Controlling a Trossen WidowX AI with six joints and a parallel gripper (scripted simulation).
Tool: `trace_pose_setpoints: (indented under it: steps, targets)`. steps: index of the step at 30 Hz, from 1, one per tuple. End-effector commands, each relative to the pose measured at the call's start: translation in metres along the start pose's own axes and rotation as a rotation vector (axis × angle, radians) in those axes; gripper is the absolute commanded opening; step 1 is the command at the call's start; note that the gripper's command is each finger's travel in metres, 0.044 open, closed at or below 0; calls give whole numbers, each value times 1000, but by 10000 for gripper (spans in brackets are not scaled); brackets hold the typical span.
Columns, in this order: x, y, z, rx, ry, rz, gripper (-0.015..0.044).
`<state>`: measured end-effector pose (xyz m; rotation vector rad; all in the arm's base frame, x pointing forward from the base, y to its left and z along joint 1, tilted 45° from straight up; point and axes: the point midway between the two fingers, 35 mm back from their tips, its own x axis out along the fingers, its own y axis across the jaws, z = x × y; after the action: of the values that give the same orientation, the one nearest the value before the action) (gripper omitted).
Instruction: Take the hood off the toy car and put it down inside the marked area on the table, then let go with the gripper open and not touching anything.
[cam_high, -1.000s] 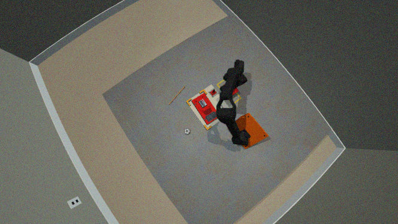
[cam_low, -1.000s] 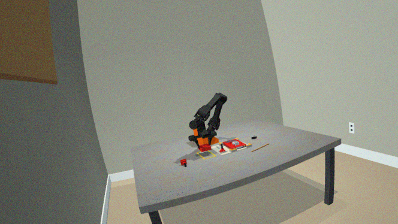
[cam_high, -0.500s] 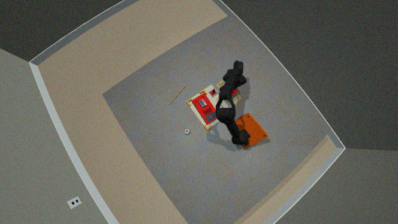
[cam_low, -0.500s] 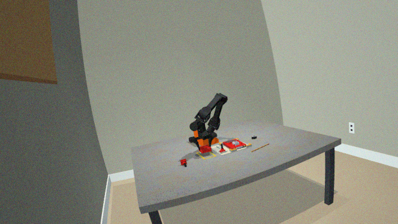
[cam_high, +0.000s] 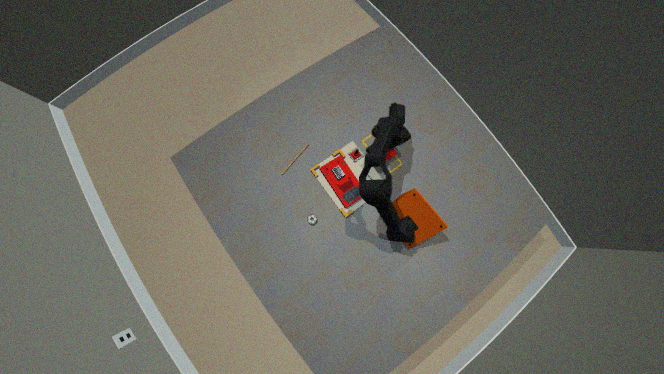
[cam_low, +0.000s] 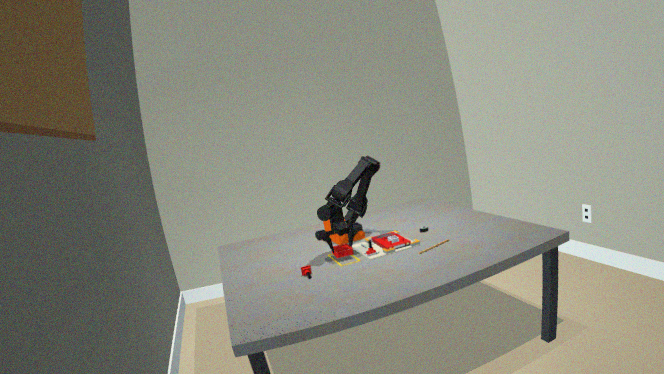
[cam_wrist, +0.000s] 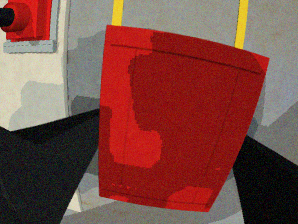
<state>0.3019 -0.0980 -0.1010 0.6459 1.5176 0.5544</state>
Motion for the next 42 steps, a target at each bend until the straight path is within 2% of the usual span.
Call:
trace_pose_setpoints:
  steps: [1, 37, 42]
  targets:
    - [2, 0, 0, 6, -1, 4, 0]
    - [20, 1, 0, 5, -1, 4, 0]
    - [18, 1, 0, -1, 0, 1, 131]
